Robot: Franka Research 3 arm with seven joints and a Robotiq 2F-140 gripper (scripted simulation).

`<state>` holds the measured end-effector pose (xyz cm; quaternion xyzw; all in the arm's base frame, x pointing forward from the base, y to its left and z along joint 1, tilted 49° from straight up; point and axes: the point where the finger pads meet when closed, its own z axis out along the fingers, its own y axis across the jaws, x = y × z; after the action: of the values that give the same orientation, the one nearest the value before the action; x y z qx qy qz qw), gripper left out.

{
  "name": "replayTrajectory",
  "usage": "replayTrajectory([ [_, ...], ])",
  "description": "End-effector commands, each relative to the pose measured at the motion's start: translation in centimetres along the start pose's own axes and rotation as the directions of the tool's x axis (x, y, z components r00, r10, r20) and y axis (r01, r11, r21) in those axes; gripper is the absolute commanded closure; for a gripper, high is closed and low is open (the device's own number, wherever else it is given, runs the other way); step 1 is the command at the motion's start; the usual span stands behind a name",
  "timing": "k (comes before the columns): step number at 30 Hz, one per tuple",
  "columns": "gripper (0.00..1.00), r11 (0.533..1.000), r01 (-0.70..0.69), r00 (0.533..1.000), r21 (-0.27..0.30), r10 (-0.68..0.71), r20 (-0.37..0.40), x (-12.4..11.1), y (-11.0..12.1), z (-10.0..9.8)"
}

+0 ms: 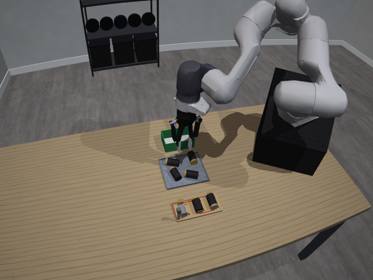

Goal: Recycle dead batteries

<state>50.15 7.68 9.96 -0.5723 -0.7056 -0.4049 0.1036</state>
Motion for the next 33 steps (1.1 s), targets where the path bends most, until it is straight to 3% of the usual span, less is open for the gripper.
replayTrajectory([
  [1, 0.71, 0.999, -0.050, 0.999, 0.007, 0.050, -0.005, 2.5, 3.2, 0.1],
  [5, 0.71, 0.999, -0.050, 0.999, 0.007, 0.050, -0.005, 3.7, 5.0, 0.1],
  [13, 0.71, 0.999, -0.043, 0.999, 0.007, 0.043, -0.005, 3.8, 5.0, 0.1],
  [21, 0.71, 0.990, 0.140, 0.990, 0.006, -0.140, -0.006, 3.8, 5.0, 0.1],
  [30, 0.71, 0.989, 0.147, 0.989, 0.006, -0.147, -0.006, 3.8, 5.0, 0.1],
  [33, 0.71, 0.989, 0.147, 0.989, 0.006, -0.147, -0.006, 3.8, 5.0, 1.7],
])
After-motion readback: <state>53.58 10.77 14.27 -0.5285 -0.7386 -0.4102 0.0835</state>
